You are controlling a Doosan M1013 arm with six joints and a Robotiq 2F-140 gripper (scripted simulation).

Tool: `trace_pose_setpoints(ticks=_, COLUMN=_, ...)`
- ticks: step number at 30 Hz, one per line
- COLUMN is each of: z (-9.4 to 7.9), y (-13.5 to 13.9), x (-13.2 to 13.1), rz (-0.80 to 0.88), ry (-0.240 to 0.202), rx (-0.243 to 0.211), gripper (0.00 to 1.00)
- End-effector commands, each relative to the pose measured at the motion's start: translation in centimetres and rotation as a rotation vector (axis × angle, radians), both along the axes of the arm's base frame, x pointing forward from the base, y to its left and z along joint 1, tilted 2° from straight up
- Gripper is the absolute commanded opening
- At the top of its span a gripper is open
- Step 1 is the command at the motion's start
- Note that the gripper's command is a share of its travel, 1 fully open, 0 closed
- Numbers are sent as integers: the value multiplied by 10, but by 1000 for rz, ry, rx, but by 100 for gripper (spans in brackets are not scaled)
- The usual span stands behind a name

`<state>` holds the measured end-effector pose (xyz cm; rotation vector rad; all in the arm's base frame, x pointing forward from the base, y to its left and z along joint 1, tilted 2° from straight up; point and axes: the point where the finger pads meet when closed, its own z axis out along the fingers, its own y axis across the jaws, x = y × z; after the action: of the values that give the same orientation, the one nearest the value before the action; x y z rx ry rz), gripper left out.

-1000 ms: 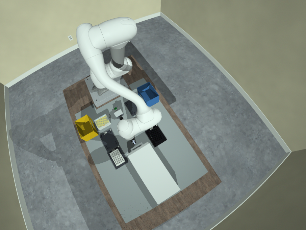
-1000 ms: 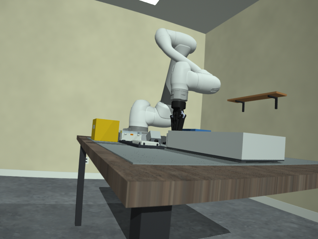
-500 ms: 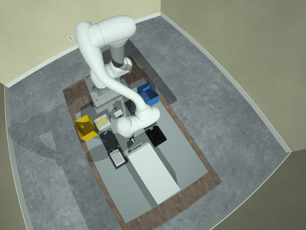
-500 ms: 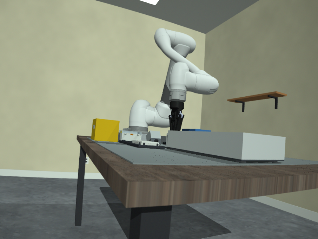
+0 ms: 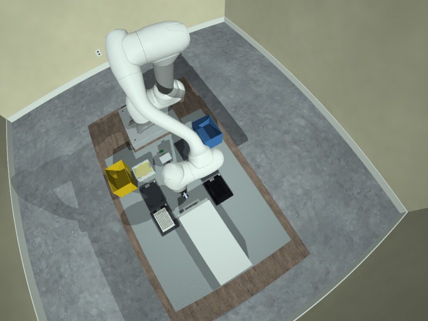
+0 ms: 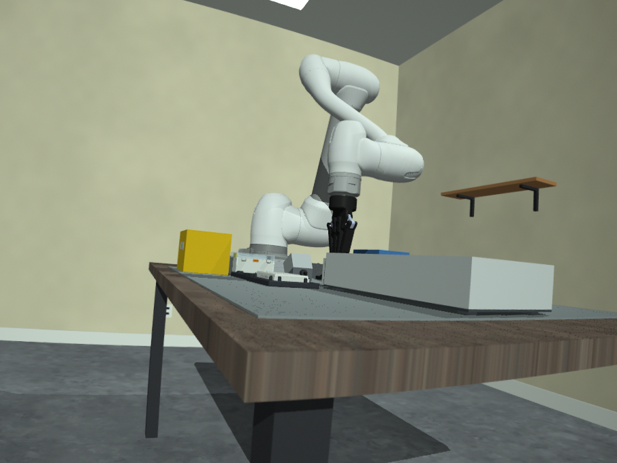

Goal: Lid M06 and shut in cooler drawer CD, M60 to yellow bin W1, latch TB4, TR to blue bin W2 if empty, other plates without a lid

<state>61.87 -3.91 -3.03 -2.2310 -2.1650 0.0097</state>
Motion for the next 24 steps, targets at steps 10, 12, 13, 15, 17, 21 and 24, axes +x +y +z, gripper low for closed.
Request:
trace_pose_setpoints(ticks=10, z=14, y=0, x=0, rz=0, ry=0, rx=0, gripper=0)
trace_pose_setpoints(ticks=12, z=17, y=0, x=0, rz=0, ry=0, rx=0, gripper=0)
trace_pose_setpoints(ticks=13, z=18, y=0, x=1, rz=0, ry=0, rx=0, gripper=0)
trace_pose_setpoints(ticks=15, z=21, y=0, x=1, rz=0, ry=0, rx=0, gripper=0)
trace_pose_setpoints(ticks=17, z=24, y=0, x=1, rz=0, ry=0, rx=0, gripper=0)
trace_pose_setpoints(ticks=21, z=26, y=0, x=1, rz=0, ry=0, rx=0, gripper=0)
trace_pose_setpoints(ticks=24, z=30, y=-1, x=1, rz=0, ry=0, rx=0, gripper=0)
